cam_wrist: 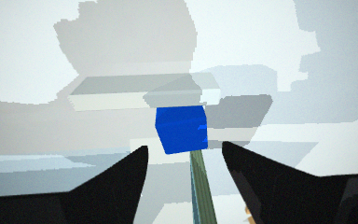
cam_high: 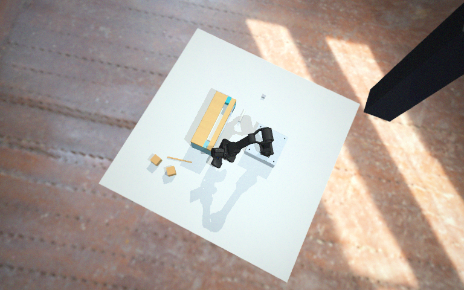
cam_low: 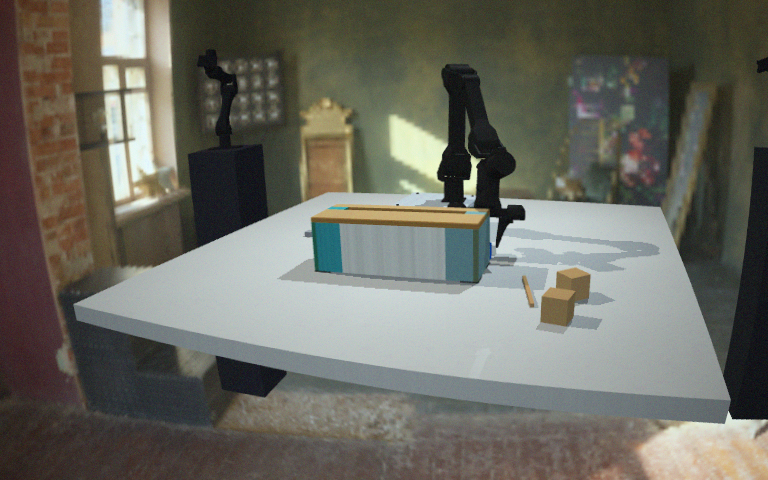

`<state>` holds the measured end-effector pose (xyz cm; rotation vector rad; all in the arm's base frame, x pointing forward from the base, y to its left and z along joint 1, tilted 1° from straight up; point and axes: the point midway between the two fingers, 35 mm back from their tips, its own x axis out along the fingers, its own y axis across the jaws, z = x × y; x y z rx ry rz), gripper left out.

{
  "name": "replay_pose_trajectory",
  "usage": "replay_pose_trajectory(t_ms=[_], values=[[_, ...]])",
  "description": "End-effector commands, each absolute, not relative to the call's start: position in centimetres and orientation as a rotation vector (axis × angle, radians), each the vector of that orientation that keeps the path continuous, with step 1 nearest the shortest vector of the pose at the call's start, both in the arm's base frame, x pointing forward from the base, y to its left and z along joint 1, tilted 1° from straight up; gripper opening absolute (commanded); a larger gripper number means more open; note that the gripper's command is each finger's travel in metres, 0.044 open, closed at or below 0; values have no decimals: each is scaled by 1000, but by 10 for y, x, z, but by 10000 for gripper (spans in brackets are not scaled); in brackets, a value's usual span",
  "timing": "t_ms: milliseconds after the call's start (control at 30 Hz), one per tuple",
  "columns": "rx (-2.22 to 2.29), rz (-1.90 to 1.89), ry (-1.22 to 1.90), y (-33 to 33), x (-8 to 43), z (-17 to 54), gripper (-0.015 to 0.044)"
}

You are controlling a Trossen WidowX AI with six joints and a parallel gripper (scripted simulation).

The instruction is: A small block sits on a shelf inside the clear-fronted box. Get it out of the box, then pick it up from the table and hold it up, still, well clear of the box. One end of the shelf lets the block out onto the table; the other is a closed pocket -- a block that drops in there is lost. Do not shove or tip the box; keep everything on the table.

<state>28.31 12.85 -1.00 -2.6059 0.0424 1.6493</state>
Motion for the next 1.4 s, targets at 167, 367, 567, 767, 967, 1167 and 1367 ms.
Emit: replay_pose_trajectory(t_ms=[167,367,567,767,967,1167,1367], values=[[-2611,1654,48,127,282,-26,285],[-2611,1654,48,127,281,-31,259],[-2611,1654,48,127,281,-31,101],[-2611,1654,48,127,281,-28,2],[-2609,1654,46,128,283,2,0],[-2607,1654,45,126,280,31,0],[-2619,1659,9,126,279,38,0]])
